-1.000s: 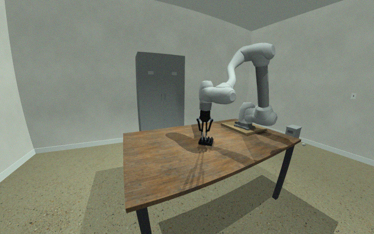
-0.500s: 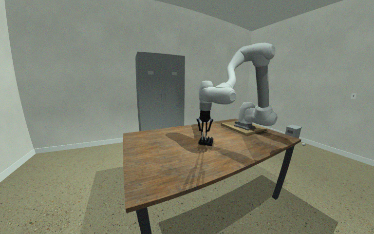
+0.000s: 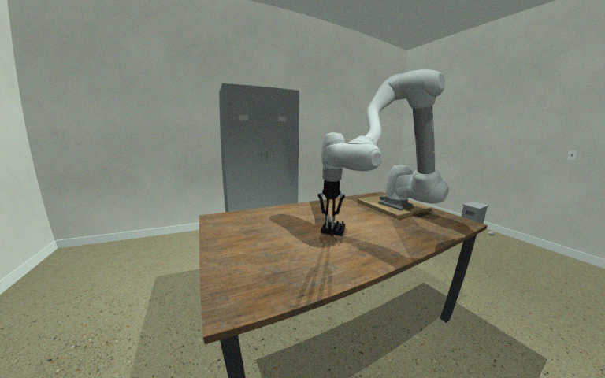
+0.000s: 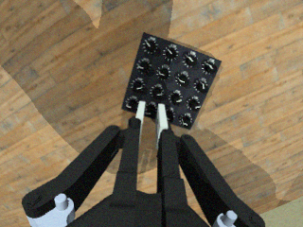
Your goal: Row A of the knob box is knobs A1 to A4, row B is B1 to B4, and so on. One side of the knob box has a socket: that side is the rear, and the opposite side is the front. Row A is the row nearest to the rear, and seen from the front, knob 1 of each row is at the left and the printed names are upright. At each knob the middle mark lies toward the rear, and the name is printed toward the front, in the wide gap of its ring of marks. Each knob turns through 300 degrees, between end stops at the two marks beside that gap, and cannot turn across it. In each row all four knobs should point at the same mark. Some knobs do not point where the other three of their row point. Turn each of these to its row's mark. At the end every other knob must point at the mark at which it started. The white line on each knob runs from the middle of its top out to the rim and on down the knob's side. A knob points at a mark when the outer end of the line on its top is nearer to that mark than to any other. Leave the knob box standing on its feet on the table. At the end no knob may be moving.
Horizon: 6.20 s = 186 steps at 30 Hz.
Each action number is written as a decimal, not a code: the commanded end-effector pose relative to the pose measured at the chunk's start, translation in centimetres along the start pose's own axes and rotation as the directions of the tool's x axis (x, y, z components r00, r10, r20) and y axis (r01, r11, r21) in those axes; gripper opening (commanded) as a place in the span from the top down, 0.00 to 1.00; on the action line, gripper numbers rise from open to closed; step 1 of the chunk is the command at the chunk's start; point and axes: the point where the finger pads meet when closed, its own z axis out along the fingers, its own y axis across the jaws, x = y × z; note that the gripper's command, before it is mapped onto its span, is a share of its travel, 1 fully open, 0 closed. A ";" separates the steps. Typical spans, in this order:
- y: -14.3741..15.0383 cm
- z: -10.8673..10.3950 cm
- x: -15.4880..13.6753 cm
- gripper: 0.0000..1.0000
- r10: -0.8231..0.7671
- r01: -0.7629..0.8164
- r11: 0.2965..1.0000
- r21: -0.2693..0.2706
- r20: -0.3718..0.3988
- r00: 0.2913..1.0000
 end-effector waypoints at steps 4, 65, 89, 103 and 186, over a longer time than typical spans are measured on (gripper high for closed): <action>0.0 0.2 0.0 0.88 0.000 0.000 1.000 0.000 0.000 1.000; 0.0 0.4 0.0 0.95 0.000 0.000 1.000 0.000 0.000 1.000; 0.0 0.4 0.0 0.95 0.121 -0.121 0.993 0.000 0.000 0.993; 0.0 0.4 0.0 0.95 0.340 -0.340 0.940 0.000 0.000 0.940; 6.2 -5.4 4.3 0.88 -0.087 0.087 0.996 0.000 0.000 0.996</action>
